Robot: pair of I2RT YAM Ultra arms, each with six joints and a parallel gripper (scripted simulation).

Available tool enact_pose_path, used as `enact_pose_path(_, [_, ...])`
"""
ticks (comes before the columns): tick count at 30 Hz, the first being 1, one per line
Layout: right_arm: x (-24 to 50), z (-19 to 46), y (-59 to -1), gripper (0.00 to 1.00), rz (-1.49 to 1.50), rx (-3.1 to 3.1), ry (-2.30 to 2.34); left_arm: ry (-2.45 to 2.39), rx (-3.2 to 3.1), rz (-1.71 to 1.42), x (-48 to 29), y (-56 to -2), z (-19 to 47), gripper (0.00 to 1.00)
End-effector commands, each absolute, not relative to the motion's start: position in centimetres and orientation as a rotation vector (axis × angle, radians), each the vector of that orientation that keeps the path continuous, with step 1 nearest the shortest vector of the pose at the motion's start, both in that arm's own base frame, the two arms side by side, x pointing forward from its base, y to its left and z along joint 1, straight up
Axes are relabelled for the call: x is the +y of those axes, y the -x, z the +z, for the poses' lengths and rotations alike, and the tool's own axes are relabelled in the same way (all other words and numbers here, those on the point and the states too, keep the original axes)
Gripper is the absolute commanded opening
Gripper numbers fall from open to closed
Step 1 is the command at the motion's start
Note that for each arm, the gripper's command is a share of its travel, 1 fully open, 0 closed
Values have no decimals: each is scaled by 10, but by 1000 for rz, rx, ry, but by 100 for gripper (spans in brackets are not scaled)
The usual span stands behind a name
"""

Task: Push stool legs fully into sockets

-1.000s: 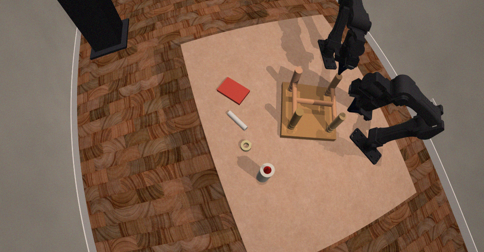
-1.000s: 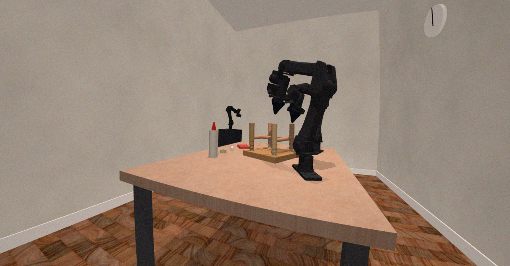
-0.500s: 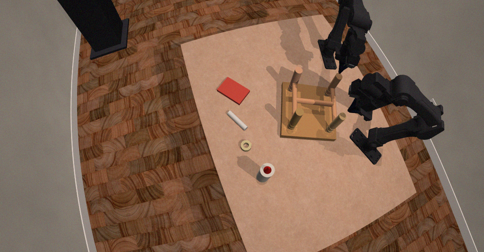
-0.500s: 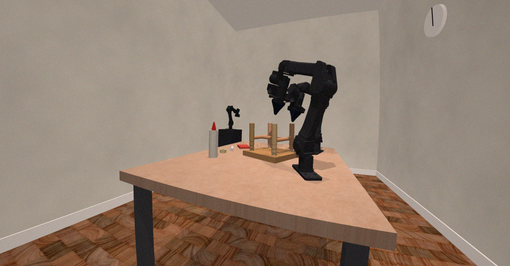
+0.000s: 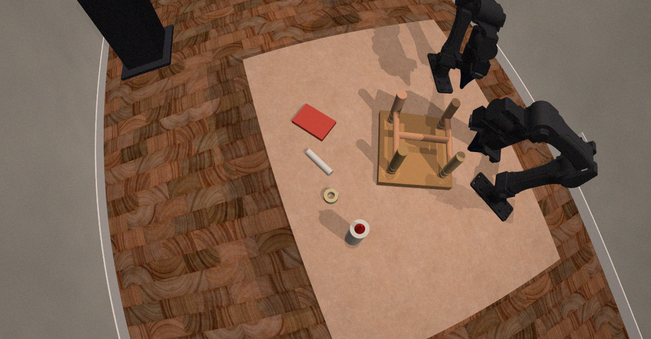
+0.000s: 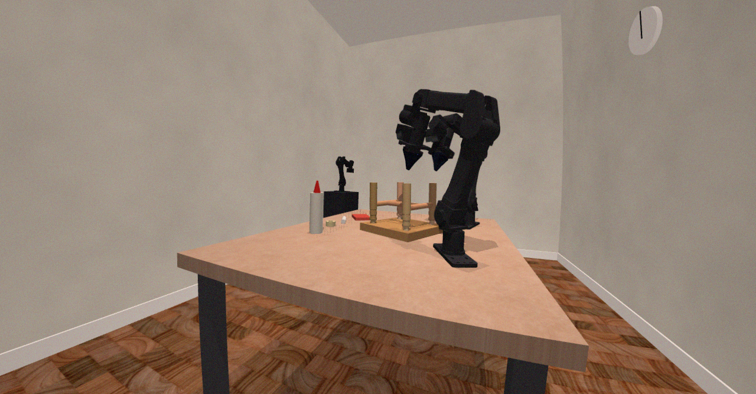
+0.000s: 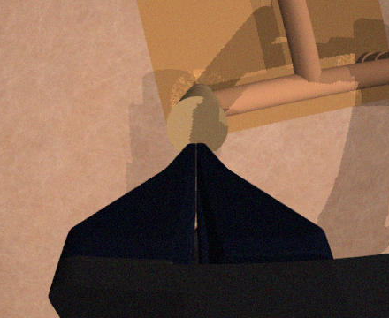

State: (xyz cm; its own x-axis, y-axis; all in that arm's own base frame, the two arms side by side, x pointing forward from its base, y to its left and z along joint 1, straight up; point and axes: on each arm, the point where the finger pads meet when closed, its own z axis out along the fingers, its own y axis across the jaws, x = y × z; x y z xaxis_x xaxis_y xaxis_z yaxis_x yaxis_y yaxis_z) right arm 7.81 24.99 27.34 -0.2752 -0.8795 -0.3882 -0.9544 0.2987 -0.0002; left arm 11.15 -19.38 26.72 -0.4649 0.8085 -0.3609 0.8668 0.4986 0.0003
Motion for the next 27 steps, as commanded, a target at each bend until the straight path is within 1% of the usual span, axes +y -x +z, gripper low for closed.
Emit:
enact_pose_path(1, [244,291,-79,0,380,2225,1618,-1400,2389,-290,-196,-110,280,0])
enact_pose_path(5, [248,292,-77,0,378,2217,1636,-1400,2389,-290,-196,-110,280,0])
enact_pose_path(7, [246,274,-76,0,361,2233,1647,-1400,2389,-290,-196,-110,280,0])
enact_pose_path(11, [249,292,-76,0,399,2194,1623,-1400,2389,-290,-196,-110,280,0])
enact_pose_path(19, [252,290,-77,0,393,2199,1628,-1400,2389,-290,-196,-110,280,0])
enact_pose_path(20, [261,282,-92,0,347,2246,1594,-1412,2339,-336,-201,-106,288,0])
enact_pose_path(23, [259,284,-93,0,353,2242,1581,-1418,2349,-332,-204,-106,284,0])
enact_pose_path(27, [267,283,-114,0,349,2287,1507,-1466,2258,-378,-217,-96,296,0])
